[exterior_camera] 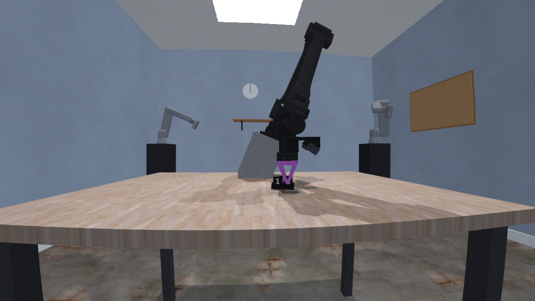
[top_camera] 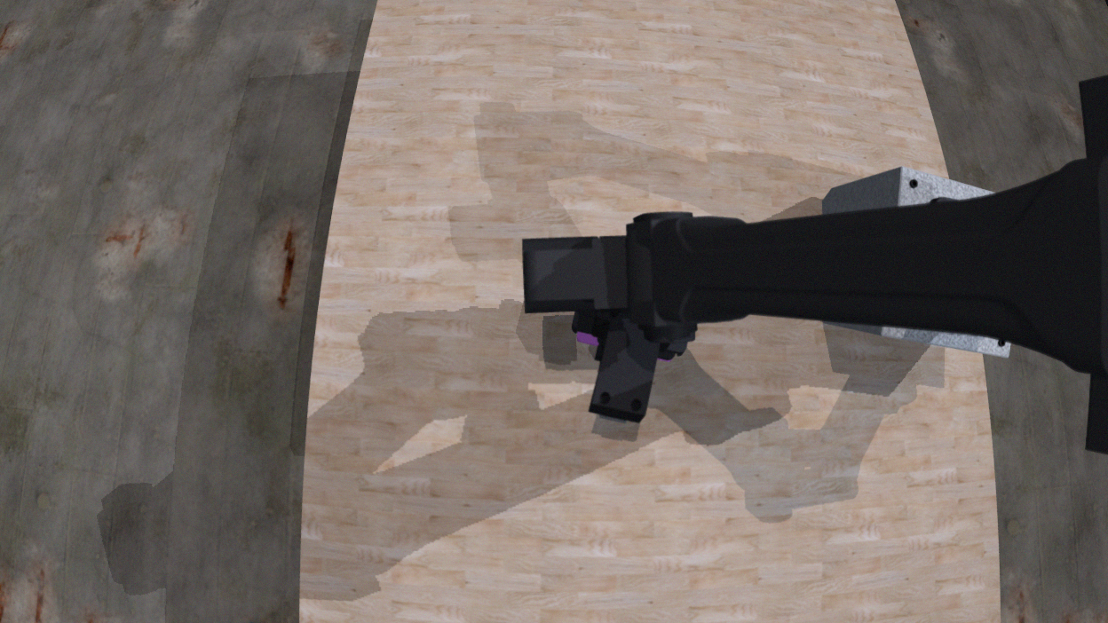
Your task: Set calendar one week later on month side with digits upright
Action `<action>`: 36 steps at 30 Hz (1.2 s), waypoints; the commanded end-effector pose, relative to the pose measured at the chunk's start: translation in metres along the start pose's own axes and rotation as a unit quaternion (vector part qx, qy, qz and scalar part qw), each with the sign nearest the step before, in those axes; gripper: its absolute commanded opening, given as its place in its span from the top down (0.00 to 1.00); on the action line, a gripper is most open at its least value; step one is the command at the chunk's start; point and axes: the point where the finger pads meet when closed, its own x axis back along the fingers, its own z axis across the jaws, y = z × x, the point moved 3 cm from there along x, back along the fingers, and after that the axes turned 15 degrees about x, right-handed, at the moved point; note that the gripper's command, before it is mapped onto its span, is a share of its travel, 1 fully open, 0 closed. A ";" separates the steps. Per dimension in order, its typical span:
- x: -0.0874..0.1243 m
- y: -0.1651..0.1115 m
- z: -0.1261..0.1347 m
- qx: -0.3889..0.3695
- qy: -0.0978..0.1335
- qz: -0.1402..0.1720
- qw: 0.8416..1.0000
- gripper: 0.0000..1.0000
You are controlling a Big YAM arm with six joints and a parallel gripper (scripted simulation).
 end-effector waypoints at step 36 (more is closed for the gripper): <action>0.098 0.001 -0.020 0.008 -0.015 0.000 1.000 0.55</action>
